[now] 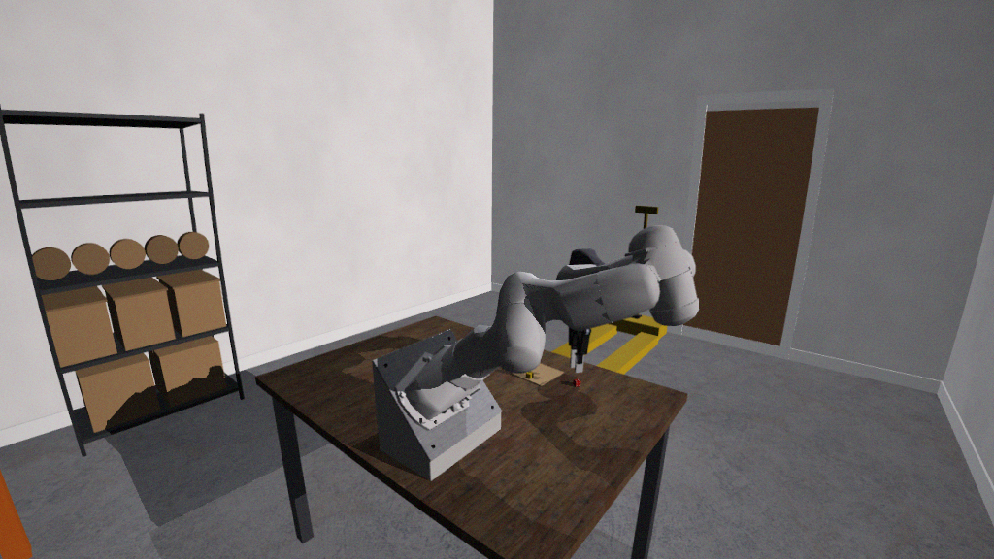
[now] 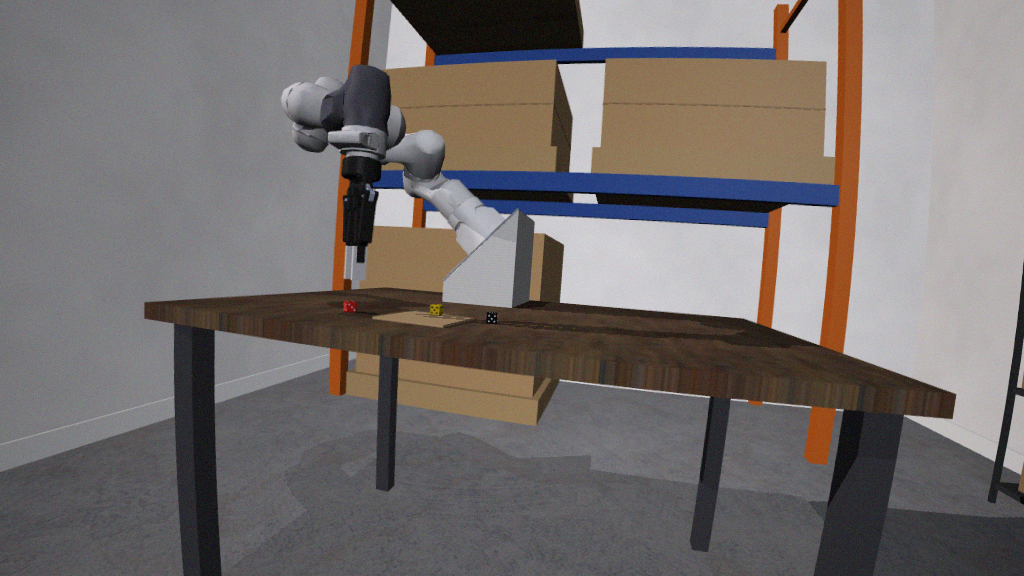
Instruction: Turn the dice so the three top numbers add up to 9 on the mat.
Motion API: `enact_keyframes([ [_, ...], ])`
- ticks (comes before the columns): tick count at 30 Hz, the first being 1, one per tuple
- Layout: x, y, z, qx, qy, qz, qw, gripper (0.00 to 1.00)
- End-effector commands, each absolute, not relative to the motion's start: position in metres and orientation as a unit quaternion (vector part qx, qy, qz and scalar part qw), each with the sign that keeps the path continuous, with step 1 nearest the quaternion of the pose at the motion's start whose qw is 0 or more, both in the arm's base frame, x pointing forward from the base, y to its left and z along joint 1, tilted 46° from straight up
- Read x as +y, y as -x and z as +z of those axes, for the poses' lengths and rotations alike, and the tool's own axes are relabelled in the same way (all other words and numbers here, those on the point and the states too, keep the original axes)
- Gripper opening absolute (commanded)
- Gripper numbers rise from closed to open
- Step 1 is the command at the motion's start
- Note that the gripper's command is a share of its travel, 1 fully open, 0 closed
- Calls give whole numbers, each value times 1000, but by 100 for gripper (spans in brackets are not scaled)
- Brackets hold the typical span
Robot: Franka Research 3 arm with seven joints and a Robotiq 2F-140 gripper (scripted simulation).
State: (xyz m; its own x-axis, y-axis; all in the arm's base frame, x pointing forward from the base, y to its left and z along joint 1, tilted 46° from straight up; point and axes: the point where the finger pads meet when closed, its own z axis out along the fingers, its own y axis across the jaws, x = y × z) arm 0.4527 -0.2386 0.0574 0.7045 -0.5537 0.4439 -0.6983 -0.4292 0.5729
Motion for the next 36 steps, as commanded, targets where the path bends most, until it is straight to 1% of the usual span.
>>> enact_keyframes([
  [1, -243, -454, 53, -374, -840, 97, 380, 21],
  [36, -264, -451, 34, -374, -840, 97, 380, 21],
])
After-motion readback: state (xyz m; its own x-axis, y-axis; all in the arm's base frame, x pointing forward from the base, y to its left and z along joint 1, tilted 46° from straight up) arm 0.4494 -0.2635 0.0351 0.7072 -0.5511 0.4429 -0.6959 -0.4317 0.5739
